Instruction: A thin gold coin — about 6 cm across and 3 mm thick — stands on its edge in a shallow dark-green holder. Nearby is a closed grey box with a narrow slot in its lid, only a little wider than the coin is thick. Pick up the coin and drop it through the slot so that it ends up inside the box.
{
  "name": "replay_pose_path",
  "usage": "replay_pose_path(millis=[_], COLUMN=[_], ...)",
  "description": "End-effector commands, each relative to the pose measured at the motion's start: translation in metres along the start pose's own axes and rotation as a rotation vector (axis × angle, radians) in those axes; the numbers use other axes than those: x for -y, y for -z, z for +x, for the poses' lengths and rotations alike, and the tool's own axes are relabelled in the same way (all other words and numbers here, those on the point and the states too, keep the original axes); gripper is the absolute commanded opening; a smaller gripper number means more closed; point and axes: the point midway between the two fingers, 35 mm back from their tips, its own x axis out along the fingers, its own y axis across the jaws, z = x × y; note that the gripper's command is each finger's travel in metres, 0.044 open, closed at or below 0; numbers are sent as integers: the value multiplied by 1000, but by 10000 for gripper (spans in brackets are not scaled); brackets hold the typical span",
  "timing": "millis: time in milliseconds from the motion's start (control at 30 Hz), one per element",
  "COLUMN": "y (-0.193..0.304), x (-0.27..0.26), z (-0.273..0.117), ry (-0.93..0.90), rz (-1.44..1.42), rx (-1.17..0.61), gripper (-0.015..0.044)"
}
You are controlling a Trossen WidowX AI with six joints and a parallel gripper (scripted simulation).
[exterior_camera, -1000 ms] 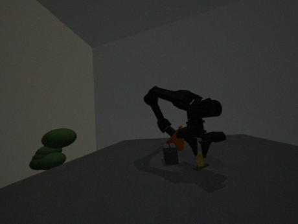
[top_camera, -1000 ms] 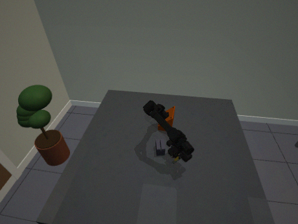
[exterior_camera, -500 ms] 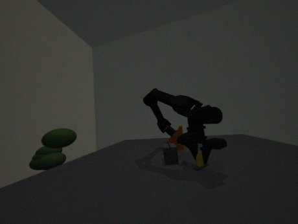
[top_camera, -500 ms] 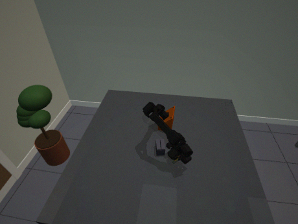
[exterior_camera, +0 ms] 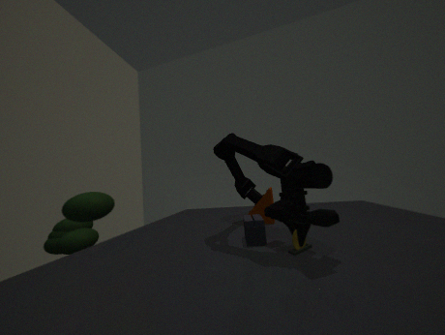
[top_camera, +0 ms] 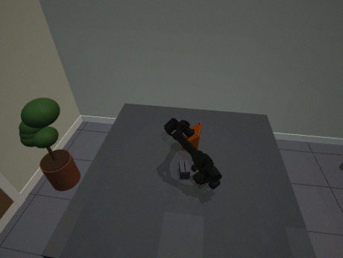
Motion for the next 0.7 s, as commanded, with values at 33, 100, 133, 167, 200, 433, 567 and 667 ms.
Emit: replay_pose_path(millis=[33, 100, 133, 167, 200, 433, 567, 667], y=[0, 0, 0, -1, -1, -1, -1, -1], x=[0, 0, -1, -1, -1, -3, -4, -4], z=[0, -1, -3, -6, -8, -25, -35, -43], ry=[1, 0, 0, 0, -1, -2, -3, -3], rz=[-6, -6, -6, -6, -6, -6, -7, -7], rx=[4, 4, 4, 3, 3, 2, 1, 1], gripper=[0, 0, 0, 0, 0, 0, 0, 0])
